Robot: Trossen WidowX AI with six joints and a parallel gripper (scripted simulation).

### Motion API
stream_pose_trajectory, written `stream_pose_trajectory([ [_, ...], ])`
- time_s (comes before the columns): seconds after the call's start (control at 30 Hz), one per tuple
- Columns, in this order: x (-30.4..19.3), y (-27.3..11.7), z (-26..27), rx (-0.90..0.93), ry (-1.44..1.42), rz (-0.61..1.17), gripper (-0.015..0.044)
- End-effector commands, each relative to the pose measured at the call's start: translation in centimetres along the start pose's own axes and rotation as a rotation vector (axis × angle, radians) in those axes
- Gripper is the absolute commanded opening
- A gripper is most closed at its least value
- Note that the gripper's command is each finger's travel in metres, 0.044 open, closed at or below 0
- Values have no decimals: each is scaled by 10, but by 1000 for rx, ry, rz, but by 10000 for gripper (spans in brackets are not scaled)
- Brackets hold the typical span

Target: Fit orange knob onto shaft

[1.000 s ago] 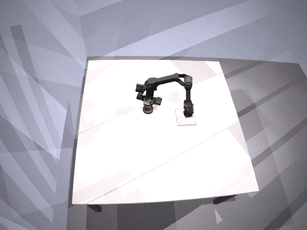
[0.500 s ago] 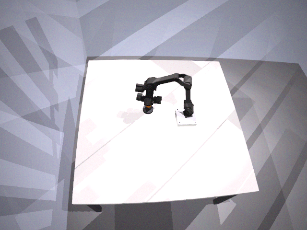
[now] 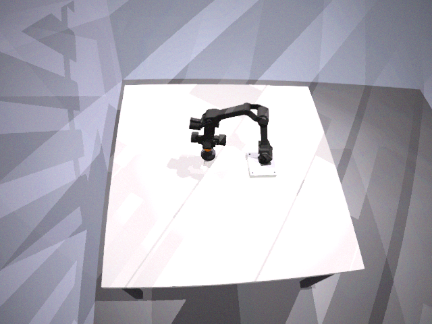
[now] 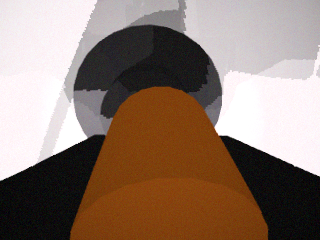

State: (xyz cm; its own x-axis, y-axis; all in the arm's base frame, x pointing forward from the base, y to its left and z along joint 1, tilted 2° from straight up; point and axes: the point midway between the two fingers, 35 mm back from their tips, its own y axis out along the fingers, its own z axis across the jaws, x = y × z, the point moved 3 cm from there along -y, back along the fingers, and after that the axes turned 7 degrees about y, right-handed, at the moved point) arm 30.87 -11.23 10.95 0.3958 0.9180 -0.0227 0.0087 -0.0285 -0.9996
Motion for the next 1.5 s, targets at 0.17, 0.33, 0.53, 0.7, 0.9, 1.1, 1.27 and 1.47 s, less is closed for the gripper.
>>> stream_pose_trajectory([
  [0.17, 0, 0, -2, -7, -6, 3, 0],
  [0.33, 0, -4, -1, -7, -6, 3, 0],
  [0.53, -1, -6, 1, -7, -131, 3, 0],
  [0.7, -1, -5, 4, -6, -216, 4, 0],
  [0.9, 0, -1, 7, -6, -216, 4, 0],
  [1.1, 0, 0, 7, -6, -216, 4, 0],
  [1.27, 0, 0, 6, -6, -216, 4, 0],
  [1.47, 0, 0, 6, -6, -216, 4, 0],
])
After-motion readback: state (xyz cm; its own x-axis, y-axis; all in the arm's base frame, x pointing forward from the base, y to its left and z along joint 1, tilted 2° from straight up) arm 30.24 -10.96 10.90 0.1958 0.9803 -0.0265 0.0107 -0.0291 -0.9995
